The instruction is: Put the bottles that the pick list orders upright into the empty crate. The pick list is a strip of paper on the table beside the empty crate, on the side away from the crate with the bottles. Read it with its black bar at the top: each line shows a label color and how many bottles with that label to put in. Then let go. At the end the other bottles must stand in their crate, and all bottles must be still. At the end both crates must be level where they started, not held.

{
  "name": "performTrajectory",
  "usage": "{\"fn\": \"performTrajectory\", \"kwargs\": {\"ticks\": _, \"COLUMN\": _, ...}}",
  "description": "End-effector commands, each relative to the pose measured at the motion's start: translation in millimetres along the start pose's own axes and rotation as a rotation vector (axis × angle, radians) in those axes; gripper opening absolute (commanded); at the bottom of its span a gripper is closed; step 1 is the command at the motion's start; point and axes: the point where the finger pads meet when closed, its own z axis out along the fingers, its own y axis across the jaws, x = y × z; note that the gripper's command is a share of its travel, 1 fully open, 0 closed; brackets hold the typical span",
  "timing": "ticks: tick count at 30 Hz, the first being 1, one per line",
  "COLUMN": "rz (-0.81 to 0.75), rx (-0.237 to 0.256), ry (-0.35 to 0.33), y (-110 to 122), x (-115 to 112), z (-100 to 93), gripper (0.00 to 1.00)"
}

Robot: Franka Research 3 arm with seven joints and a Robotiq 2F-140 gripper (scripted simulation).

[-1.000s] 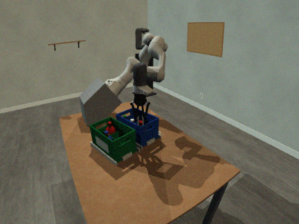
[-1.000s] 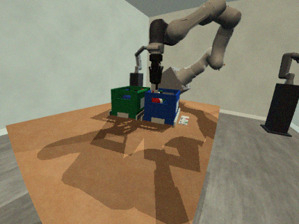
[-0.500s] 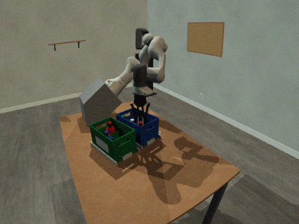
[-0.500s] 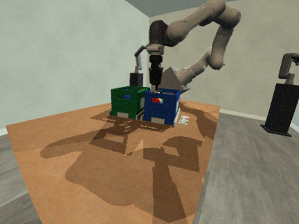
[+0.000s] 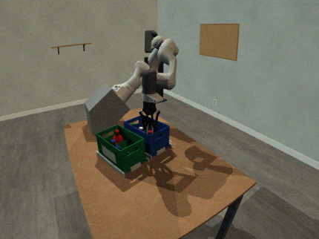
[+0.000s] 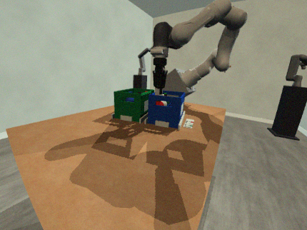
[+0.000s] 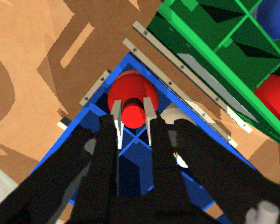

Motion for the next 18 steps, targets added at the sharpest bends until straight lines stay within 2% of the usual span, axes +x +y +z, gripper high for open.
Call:
{"fn": "performTrajectory", "kwargs": {"ticks": 1, "rz": -0.003, "rx": -0.002, "ry": 0.014, "y": 0.7, "x": 4.4, "z": -1.5, "gripper": 0.0}}
{"fn": "performTrajectory", "kwargs": {"ticks": 18, "rz": -0.003, "rx": -0.002, "ry": 0.014, "y": 0.7, "x": 4.5, "z": 4.5, "gripper": 0.0}}
